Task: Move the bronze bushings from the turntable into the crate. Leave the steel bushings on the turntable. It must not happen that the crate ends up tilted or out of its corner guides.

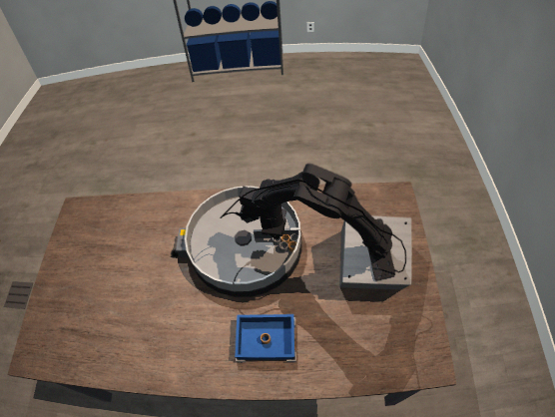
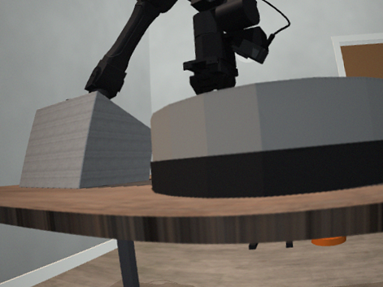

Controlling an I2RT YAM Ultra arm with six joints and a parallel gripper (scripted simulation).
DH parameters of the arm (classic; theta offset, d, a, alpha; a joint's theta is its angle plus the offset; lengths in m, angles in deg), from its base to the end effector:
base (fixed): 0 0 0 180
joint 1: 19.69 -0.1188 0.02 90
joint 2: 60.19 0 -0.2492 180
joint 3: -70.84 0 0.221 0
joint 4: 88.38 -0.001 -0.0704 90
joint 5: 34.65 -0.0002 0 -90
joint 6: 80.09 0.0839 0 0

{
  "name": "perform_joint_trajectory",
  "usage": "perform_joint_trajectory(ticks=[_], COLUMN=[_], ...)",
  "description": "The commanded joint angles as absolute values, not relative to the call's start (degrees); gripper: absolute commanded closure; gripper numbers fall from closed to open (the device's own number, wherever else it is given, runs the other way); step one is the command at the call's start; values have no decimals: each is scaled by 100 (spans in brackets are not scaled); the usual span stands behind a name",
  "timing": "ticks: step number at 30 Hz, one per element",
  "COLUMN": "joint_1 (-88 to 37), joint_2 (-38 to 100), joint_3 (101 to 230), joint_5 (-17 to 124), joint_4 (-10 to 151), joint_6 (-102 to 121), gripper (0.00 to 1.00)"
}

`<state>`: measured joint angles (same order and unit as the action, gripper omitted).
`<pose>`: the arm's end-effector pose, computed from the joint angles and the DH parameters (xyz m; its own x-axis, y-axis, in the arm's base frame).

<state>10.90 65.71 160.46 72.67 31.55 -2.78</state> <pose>0.2951 -0.1443 0.0403 -0.9476 0.3166 0.0429 0.3137 0.8965 0.3130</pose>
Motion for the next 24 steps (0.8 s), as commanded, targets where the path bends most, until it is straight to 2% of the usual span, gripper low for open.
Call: perform_joint_trajectory(ticks=[1, 24], joint_1=[1152, 1152], joint_2=[6638, 6497], joint_3=[16135, 16138], joint_5=[7292, 7292], joint_4=[3349, 3293], joint_6=[-200, -208], gripper=[87, 87])
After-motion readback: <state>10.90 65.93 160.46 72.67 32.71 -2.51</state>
